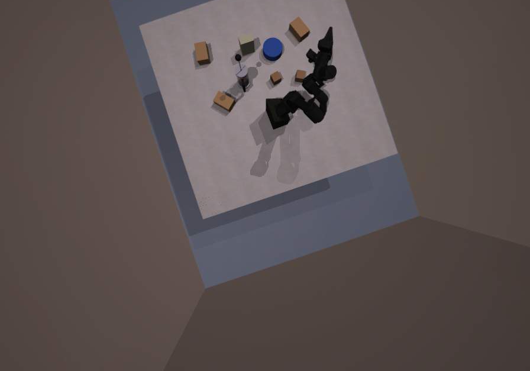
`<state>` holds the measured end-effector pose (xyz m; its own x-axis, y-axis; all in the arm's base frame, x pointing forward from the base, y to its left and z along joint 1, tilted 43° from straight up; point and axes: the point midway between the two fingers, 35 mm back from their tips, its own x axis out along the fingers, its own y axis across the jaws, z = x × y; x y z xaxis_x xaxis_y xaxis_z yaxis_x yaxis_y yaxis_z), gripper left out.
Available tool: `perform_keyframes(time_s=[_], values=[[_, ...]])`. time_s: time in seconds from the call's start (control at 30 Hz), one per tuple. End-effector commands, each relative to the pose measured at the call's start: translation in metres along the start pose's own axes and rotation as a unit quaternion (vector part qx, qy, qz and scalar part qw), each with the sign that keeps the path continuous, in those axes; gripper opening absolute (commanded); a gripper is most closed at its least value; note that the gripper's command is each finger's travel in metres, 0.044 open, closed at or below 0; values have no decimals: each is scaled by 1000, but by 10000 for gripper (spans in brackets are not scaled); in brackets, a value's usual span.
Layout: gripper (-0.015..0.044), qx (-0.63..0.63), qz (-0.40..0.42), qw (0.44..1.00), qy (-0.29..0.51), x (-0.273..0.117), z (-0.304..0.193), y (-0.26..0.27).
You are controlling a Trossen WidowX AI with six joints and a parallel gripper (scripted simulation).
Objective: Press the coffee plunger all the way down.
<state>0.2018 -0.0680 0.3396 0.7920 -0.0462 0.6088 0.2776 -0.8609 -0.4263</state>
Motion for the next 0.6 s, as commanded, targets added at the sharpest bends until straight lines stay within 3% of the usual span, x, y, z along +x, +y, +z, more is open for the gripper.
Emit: perform_keyframes(time_s=[0.0, 0.27, 0.57], values=[[440, 242, 68, 967, -51, 27, 43, 17], [440, 510, 214, 821, -143, 44, 146, 9], [440, 629, 383, 650, -189, 17, 243, -35]])
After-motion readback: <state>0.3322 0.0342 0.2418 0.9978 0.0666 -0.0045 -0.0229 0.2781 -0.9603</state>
